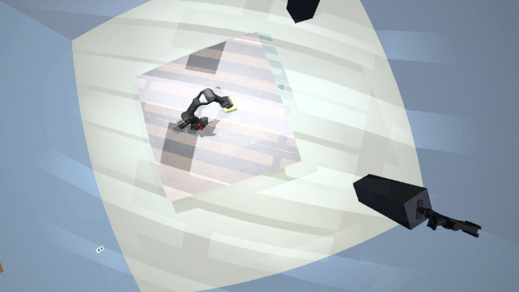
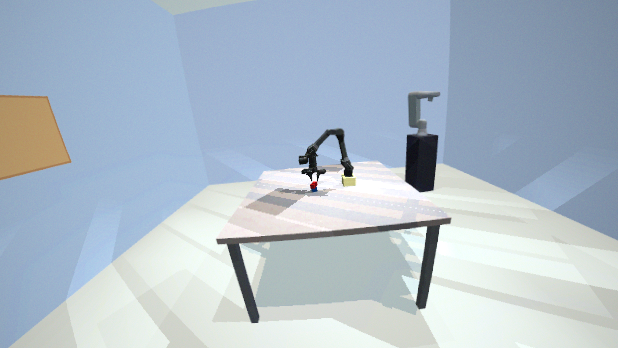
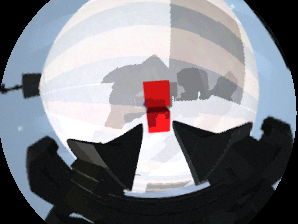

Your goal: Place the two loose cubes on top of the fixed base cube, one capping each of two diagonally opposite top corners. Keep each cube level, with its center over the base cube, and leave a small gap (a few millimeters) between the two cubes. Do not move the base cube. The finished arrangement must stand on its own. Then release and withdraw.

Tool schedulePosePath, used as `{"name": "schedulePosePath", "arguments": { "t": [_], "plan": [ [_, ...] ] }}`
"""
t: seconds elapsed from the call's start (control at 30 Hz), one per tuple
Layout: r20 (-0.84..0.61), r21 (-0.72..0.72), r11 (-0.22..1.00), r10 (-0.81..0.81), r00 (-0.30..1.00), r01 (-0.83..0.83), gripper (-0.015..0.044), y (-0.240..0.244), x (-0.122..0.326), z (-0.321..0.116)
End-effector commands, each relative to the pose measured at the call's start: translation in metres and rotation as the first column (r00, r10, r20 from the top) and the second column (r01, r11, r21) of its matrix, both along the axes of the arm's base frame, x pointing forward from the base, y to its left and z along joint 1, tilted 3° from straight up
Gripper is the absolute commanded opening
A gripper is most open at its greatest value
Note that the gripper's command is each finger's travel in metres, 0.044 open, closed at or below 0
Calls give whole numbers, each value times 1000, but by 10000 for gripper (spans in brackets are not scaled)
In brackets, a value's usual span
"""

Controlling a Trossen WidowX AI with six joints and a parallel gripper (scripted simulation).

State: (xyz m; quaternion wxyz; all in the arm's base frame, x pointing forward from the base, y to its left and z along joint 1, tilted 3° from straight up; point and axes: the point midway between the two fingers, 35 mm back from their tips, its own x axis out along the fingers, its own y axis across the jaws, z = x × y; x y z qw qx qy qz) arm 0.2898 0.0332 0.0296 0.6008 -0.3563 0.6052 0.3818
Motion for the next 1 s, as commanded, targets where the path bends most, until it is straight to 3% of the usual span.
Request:
{"name": "schedulePosePath", "arguments": {
  "t": [0.0, 0.97],
  "plan": [
    [14, 1, 1000, 2, 1000, -2, 205, 0, 2, 8],
    [14, 1, 1000, 2, 1000, -2, 205, -1, 3, 43]
  ]
}}
